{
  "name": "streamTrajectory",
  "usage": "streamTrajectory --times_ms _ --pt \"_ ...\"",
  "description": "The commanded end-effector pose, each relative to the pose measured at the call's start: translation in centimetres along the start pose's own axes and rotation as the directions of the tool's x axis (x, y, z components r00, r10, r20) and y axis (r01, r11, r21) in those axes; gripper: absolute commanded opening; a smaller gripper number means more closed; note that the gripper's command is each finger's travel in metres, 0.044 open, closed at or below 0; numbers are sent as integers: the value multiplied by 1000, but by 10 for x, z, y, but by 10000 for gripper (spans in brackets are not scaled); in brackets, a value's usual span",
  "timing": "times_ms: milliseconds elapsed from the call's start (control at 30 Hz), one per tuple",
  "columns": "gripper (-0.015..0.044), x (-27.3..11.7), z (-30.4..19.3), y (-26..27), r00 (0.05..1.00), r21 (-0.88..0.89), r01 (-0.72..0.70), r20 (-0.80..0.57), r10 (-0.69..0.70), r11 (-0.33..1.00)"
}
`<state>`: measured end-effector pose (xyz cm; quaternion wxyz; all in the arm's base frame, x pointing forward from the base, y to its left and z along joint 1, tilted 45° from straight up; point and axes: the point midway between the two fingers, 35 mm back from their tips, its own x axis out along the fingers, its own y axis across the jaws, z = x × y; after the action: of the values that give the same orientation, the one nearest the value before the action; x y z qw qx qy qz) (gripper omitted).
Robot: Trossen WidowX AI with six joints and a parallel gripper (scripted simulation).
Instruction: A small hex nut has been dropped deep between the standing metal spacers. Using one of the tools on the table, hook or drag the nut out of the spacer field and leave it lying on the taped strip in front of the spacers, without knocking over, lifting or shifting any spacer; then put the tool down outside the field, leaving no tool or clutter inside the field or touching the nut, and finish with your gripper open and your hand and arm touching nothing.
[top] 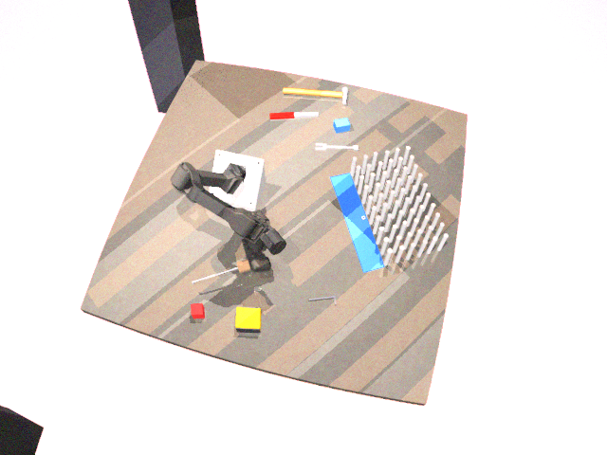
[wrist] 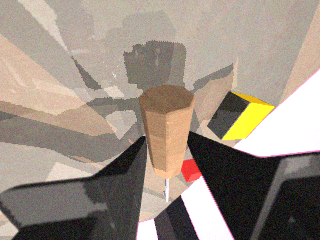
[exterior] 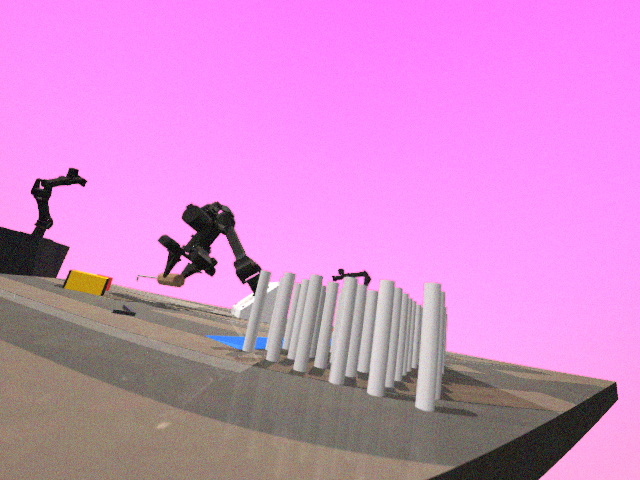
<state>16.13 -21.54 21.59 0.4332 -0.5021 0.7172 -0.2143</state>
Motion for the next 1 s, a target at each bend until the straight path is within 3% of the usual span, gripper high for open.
streamTrajectory --times_ms 0,967 --pt "0 3 1 1 1000 -5 0 1 0 1000" --pt "0 17 4 4 1000 -6 8 1 -8 1000"
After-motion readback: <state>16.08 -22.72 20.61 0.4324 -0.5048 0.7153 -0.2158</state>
